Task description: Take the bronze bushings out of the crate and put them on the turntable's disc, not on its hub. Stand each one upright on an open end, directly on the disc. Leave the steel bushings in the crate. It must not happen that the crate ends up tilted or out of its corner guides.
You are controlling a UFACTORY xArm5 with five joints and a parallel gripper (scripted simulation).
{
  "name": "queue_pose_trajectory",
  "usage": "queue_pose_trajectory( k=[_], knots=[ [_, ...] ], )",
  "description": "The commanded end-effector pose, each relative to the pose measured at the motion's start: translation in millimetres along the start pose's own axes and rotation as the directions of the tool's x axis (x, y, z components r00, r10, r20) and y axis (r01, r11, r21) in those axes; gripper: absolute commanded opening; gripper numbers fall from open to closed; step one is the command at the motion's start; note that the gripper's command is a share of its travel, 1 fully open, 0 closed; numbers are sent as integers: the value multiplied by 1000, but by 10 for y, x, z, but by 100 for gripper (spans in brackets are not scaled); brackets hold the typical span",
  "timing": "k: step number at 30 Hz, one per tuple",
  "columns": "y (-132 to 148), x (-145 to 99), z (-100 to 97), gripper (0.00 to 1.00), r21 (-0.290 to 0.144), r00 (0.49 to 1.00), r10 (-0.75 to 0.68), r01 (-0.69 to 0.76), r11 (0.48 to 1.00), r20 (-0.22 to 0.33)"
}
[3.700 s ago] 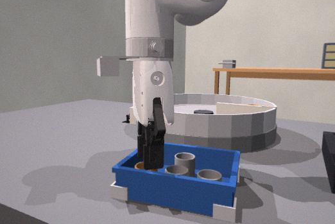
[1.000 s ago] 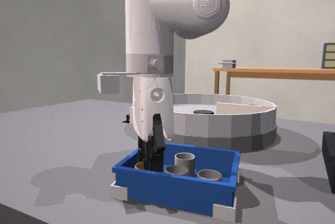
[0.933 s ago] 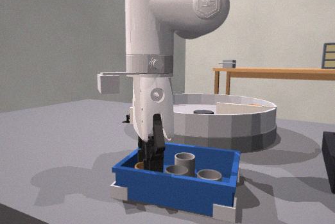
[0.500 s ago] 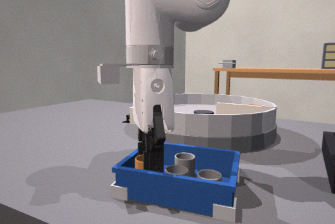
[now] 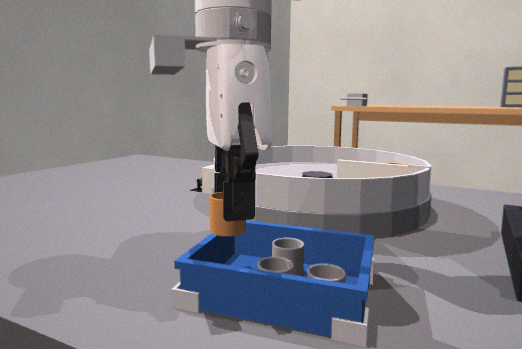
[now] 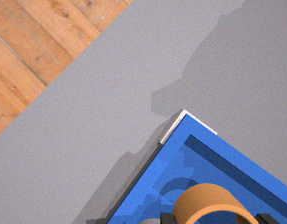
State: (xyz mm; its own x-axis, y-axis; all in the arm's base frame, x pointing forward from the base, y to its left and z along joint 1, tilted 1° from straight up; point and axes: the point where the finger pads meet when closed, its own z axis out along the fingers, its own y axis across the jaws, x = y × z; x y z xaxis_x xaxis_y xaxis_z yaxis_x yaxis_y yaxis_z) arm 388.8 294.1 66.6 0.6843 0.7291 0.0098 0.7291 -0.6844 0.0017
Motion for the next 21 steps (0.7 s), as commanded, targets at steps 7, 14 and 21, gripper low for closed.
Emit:
queue_pose_trajectory(
  k=[7,14,21],
  knots=[
    [-1,11,-396,0,-1,1000,0,0,1000,-4],
    [-2,11,-497,0,-1,1000,0,0,1000,-4],
    [-3,11,-530,0,-1,1000,0,0,1000,-4]
  ],
)
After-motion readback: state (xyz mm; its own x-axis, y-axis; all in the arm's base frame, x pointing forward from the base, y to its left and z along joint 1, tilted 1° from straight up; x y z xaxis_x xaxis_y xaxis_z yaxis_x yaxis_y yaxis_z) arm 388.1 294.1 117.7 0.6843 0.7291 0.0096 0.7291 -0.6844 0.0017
